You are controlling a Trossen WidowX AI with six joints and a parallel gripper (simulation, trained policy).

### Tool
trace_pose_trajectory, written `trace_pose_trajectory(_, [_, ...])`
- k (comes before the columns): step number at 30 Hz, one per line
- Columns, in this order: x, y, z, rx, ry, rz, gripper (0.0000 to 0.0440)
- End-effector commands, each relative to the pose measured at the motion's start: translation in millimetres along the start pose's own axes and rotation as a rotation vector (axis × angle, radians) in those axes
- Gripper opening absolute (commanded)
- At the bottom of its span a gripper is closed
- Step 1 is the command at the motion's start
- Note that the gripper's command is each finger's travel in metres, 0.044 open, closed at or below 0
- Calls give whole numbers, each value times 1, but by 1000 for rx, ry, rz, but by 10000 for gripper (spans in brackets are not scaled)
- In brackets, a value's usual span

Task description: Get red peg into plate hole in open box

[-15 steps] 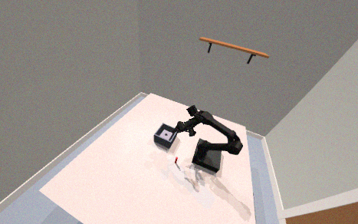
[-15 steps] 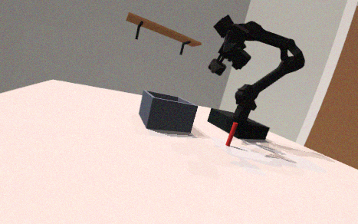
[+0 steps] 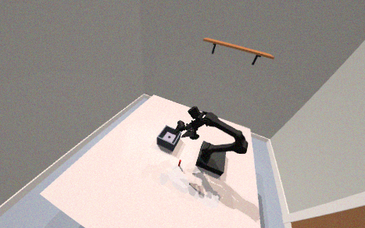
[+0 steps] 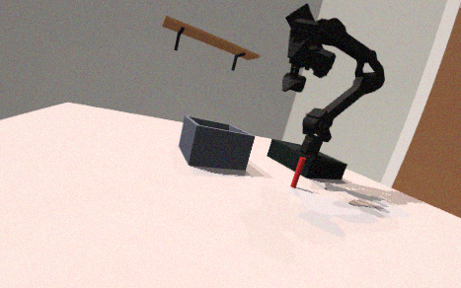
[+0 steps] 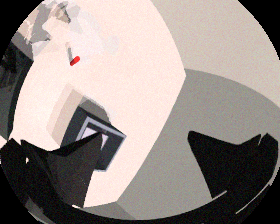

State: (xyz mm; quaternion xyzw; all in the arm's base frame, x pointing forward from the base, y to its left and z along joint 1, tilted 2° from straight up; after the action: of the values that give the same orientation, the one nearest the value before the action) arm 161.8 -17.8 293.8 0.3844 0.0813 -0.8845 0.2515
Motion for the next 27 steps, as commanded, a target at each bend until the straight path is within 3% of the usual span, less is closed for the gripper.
trace_pose_trajectory(1, [-6, -7, -1, 6, -44, -142, 440])
trace_pose_trajectory(27, [-12, -42, -21, 141, -306, -977, 440])
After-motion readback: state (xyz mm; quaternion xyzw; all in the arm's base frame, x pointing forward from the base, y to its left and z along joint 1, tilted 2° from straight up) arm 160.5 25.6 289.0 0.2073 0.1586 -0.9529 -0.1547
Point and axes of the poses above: the point midway between the two fingers, 35 mm back from their tips, its own z axis back along the fingers, its own x axis across the jaws, y = z × x, the point moved 10 cm from there along z, back along the fingers, and after that the axes turned 2 degrees about -z, right-handed, at the moved point
